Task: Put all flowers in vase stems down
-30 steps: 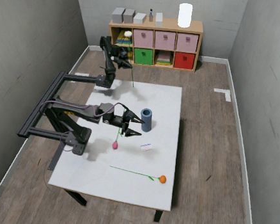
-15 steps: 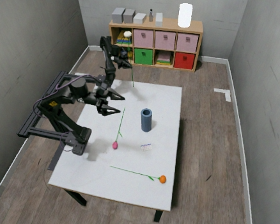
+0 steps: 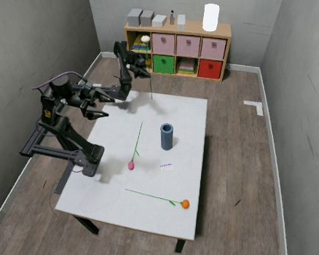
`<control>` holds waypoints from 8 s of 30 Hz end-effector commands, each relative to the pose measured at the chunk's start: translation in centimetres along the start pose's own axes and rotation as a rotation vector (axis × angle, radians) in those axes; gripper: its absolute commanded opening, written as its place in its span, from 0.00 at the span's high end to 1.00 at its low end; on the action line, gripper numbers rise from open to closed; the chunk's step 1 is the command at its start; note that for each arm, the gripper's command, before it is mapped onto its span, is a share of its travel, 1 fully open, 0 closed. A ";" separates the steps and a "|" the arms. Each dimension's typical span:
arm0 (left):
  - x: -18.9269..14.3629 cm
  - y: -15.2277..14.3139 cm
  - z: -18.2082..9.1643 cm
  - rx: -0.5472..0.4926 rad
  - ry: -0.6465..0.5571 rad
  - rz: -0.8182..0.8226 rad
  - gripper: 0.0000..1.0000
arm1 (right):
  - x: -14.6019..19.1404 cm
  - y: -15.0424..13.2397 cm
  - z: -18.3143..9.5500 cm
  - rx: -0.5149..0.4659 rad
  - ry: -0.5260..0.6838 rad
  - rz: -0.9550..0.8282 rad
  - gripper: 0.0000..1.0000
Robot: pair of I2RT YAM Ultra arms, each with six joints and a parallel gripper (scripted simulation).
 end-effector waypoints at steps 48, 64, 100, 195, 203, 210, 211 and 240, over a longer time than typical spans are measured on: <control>-0.3 0.3 0.1 -0.011 -0.008 0.005 1.00 | 9.1 -1.9 -7.9 0.289 1.456 0.041 0.30; -0.3 0.3 0.1 -0.011 -0.008 0.005 1.00 | 11.2 -4.5 -7.0 0.346 1.365 0.004 0.30; -0.3 0.3 0.1 -0.011 -0.008 0.005 1.00 | 18.2 -22.4 -2.9 0.523 0.883 -0.291 0.30; -4.1 2.4 2.8 -0.049 -0.108 -0.020 1.00 | 18.2 -26.4 -2.2 0.532 0.781 -0.361 0.30; -4.9 2.6 3.4 -0.051 -0.131 -0.019 1.00 | 18.2 -26.4 -2.2 0.532 0.781 -0.361 0.30; -6.0 2.8 4.1 -0.056 -0.158 -0.019 1.00 | 18.2 -26.4 -2.2 0.532 0.781 -0.361 0.30; -6.1 2.9 4.2 -0.056 -0.162 -0.019 1.00 | 18.2 -26.4 -2.2 0.532 0.781 -0.361 0.30; -10.0 3.7 7.0 -0.073 -0.267 -0.018 1.00 | 18.2 -26.4 -2.2 0.532 0.781 -0.361 0.30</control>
Point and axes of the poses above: on each arm, the point where the finger pads meet when closed, its own z axis out along the fingers, its own x axis across the jaws, y = z × x, the point moved 7 cm from there along -z, back along the fingers, and after that the axes turned 9 degrees about z, right-handed, at the moved point
